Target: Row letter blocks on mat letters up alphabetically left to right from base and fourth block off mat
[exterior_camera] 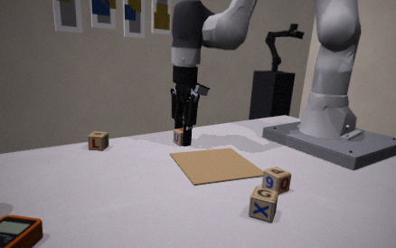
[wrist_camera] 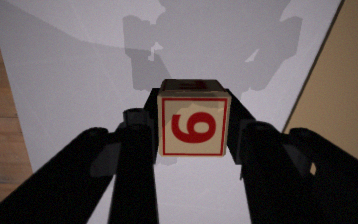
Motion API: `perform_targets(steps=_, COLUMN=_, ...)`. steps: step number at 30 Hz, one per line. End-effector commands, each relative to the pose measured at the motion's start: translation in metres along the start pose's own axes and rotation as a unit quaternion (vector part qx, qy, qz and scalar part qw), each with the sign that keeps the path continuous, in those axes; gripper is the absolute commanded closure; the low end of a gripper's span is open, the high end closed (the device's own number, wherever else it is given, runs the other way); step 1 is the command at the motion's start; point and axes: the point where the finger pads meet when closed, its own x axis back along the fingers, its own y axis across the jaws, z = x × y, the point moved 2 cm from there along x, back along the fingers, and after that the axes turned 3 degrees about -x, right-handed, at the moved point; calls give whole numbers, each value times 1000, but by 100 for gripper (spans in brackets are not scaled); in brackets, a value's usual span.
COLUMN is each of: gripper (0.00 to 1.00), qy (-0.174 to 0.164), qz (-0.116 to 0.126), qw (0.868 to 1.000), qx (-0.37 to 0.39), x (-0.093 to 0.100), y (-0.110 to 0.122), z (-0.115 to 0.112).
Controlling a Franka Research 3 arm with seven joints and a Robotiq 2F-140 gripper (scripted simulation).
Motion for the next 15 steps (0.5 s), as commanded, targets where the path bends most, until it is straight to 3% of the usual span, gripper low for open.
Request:
perform_targets(steps=1, gripper=67, qy=-1, qz=0, qw=1000, qx=-2, x=0, y=0, z=-1)
perform_targets(steps=8, gripper=67, qy=-1, qz=0, qw=1000, qx=-2, x=0, y=0, z=-1)
perform_targets(steps=15, gripper=60, qy=-1, qz=0, qw=1000, qx=-2, x=0, y=0, z=-1)
